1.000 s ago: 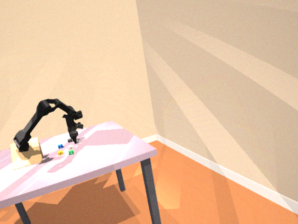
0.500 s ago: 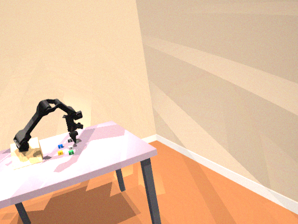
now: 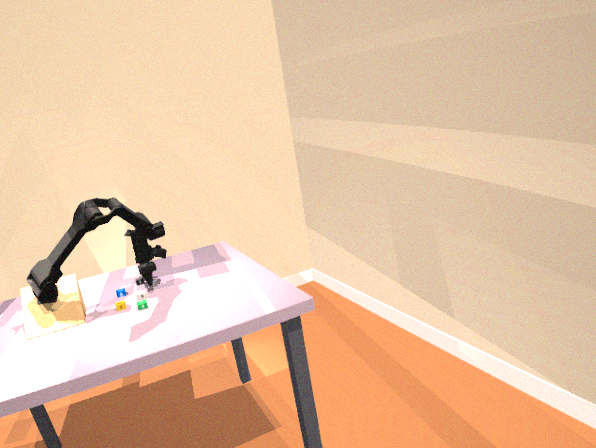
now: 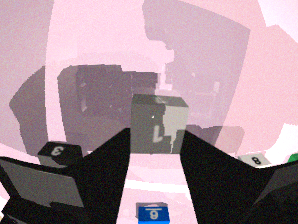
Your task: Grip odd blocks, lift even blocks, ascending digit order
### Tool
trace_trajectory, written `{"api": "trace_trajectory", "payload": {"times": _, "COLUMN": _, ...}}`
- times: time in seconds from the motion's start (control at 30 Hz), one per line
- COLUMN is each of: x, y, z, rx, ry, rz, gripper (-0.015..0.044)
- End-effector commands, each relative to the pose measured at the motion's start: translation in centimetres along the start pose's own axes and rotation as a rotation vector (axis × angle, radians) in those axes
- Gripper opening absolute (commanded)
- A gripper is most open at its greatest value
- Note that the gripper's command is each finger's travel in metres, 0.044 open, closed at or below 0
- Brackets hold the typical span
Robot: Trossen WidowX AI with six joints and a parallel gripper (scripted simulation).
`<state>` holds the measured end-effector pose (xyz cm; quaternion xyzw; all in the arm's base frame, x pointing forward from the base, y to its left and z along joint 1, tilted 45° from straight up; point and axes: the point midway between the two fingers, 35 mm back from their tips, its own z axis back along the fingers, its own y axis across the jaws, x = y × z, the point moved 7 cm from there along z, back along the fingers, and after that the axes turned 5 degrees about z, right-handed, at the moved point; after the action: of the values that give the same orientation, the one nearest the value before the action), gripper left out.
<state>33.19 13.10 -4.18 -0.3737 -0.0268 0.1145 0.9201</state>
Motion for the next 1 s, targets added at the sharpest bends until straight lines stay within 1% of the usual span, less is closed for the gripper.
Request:
{"api": "trace_trajectory", "payload": {"times": 0.0, "x": 0.0, "y": 0.0, "z": 0.0, "rx": -0.005, "ry": -0.004, "rz": 0.005, "gripper": 0.0120}}
{"api": "trace_trajectory", "payload": {"times": 0.1, "x": 0.0, "y": 0.0, "z": 0.0, "rx": -0.005, "ry": -0.004, "rz": 0.005, "gripper": 0.0120}}
{"api": "trace_trajectory", "payload": {"times": 0.43, "x": 0.0, "y": 0.0, "z": 0.0, "rx": -0.005, "ry": -0.004, "rz": 0.005, "gripper": 0.0383}}
{"api": "trace_trajectory", "payload": {"times": 0.47, "x": 0.0, "y": 0.0, "z": 0.0, "rx": -0.005, "ry": -0.004, "rz": 0.005, "gripper": 0.0400}}
{"api": "trace_trajectory", "payload": {"times": 0.57, "x": 0.0, "y": 0.0, "z": 0.3, "rx": -0.004, "ry": -0.004, "rz": 0.005, "gripper": 0.0400}}
{"api": "trace_trajectory", "payload": {"times": 0.67, "x": 0.0, "y": 0.0, "z": 3.4, "rx": -0.003, "ry": -0.004, "rz": 0.005, "gripper": 0.0400}}
{"api": "trace_trajectory", "payload": {"times": 0.8, "x": 0.0, "y": 0.0, "z": 3.6, "rx": -0.003, "ry": -0.004, "rz": 0.005, "gripper": 0.0400}}
{"api": "trace_trajectory", "payload": {"times": 0.9, "x": 0.1, "y": 0.1, "z": 4.9, "rx": -0.001, "ry": -0.006, "rz": 0.009, "gripper": 0.0321}}
{"api": "trace_trajectory", "payload": {"times": 0.97, "x": 0.2, "y": 0.1, "z": 7.1, "rx": 0.002, "ry": -0.008, "rz": 0.014, "gripper": 0.0269}}
